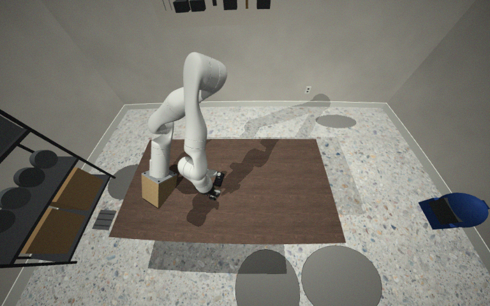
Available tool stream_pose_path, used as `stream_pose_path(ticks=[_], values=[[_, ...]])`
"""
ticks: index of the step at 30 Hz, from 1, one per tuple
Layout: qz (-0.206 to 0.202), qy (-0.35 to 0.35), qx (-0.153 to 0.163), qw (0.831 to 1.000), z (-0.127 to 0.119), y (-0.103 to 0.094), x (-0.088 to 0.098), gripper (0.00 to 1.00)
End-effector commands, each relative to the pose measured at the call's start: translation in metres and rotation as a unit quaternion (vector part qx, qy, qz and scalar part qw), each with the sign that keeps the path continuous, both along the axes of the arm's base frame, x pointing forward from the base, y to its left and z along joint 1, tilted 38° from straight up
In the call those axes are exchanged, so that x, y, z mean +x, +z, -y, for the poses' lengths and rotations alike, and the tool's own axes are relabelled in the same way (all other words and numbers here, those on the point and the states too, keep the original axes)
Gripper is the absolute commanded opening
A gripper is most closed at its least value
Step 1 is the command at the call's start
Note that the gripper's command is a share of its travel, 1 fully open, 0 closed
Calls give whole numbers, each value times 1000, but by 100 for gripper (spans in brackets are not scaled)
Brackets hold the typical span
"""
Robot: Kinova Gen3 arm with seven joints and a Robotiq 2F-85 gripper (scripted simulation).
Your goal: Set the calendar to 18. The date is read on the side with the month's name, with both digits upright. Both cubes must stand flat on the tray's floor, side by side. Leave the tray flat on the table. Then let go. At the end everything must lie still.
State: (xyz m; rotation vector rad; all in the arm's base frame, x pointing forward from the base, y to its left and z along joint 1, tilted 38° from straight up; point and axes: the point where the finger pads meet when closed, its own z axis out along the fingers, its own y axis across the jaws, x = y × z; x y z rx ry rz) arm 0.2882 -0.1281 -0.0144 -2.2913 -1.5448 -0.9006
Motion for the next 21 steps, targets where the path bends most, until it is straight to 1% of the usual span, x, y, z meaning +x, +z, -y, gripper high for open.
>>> stream_pose_path(ticks=[1, 14, 21], values=[[0, 0, -1, 1000, 1, 0, 0, 48], [0, 0, -1, 1000, 0, 0, 0, 48], [0, 0, -1, 1000, -4, -6, 3, 48]])
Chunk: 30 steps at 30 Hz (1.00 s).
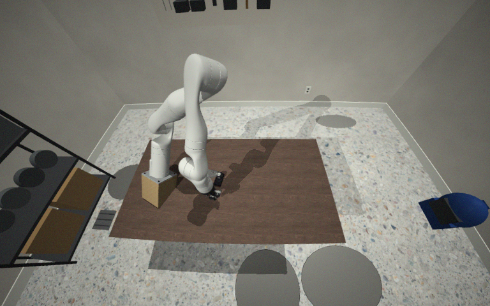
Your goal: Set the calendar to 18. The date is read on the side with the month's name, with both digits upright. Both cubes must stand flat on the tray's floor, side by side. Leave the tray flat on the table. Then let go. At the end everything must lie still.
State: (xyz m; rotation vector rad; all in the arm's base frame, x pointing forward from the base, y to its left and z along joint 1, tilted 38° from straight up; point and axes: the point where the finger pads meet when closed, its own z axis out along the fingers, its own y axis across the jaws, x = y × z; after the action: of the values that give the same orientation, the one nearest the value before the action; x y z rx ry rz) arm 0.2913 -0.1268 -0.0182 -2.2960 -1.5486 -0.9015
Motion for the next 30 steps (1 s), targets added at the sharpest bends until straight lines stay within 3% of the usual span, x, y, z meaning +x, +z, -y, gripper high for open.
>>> stream_pose_path(ticks=[1, 15, 30], values=[[-1, 0, 2, 1000, -3, -4, 1, 48], [-1, 0, 2, 1000, -13, -19, 7, 48], [-1, 0, 2, 1000, -14, -20, 8, 48]])
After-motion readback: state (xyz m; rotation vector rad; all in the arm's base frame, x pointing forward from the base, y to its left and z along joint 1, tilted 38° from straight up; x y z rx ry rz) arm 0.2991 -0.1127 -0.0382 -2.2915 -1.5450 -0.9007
